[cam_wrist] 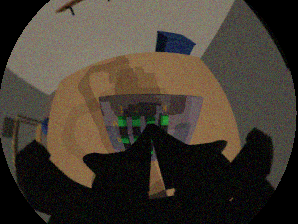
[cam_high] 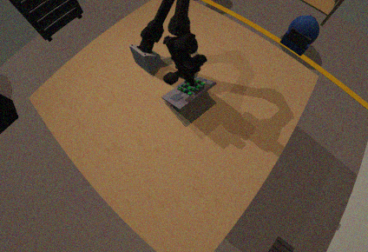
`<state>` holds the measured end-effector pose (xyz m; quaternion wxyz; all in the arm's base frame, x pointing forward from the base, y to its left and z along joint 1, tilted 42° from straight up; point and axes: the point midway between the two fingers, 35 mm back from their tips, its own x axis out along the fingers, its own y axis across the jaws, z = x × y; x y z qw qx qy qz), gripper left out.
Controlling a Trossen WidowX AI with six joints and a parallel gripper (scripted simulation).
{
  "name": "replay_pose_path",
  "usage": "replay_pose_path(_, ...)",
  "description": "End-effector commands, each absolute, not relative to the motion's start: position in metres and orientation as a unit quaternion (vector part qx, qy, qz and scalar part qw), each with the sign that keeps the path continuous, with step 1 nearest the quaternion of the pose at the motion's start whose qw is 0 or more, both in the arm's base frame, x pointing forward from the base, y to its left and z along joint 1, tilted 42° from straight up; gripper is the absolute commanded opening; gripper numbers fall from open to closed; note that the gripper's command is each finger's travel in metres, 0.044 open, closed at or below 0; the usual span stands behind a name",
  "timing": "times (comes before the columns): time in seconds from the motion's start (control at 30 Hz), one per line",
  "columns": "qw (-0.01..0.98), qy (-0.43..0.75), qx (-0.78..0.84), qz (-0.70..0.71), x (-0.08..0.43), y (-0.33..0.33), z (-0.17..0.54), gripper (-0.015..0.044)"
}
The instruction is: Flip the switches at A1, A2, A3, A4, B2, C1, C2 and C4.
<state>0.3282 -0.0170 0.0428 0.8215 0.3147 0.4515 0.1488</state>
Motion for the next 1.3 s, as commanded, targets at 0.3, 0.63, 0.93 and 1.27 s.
replay_pose_path(0.3,0.819,0.455,0.318,0.146,0.3339,-0.0112,0.0331,0.0)
replay_pose_path(0.63,0.819,0.455,0.318,0.146,0.3339,-0.0112,0.0331,0.0)
replay_pose_path(0.93,0.819,0.455,0.318,0.146,0.3341,-0.0111,0.0329,0.0)
replay_pose_path(1.27,0.819,0.454,0.318,0.146,0.3348,-0.0104,0.0321,0.0)
